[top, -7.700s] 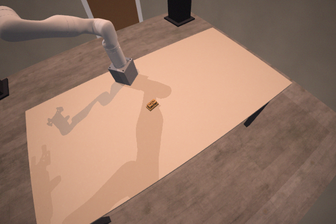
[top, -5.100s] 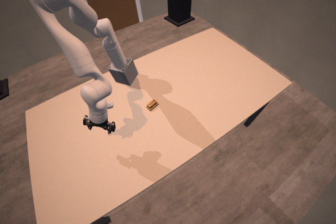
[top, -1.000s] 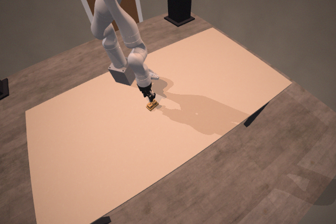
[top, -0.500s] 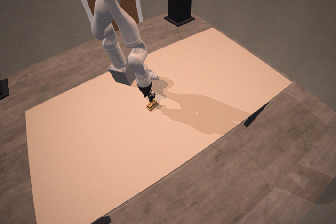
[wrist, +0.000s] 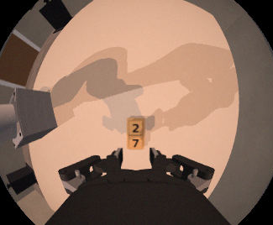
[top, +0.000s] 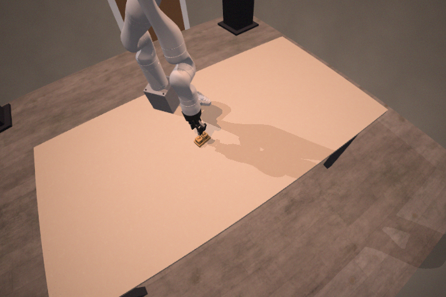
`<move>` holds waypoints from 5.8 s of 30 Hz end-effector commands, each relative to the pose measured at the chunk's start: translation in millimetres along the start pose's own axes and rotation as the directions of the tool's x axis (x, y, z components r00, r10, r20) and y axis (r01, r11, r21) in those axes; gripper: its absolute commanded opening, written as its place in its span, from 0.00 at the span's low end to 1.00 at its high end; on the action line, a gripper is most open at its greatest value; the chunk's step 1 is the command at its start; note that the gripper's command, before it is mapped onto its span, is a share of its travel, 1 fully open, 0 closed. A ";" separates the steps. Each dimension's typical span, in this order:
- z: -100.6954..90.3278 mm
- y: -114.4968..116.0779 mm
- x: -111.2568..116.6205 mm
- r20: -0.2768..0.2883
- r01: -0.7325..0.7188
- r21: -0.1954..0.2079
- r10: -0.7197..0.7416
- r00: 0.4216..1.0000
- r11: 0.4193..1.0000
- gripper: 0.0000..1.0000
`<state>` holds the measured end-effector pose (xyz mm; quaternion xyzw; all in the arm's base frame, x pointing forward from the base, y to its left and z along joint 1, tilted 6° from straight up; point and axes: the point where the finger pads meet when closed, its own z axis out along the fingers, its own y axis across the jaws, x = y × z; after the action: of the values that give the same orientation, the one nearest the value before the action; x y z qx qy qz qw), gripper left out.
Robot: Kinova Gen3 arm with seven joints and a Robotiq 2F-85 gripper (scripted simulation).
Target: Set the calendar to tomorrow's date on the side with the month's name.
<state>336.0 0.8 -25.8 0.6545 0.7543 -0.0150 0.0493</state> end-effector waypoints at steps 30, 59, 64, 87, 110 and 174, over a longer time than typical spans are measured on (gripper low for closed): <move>28.7 2.2 0.5 -0.002 -0.014 -0.007 0.014 1.000 1.000 0.46; 52.5 0.8 1.8 -0.005 -0.015 -0.004 0.015 1.000 1.000 0.46; 52.5 0.9 1.9 -0.005 -0.015 -0.004 0.015 1.000 1.000 0.46; 52.5 0.9 1.9 -0.005 -0.015 -0.004 0.015 1.000 1.000 0.46; 52.1 0.7 -0.5 -0.002 -0.015 0.003 0.015 1.000 1.000 0.46; 52.2 -0.8 0.5 -0.005 -0.015 -0.001 0.015 1.000 1.000 0.46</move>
<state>337.7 -3.4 -78.2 0.6578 0.7516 -0.0145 0.0465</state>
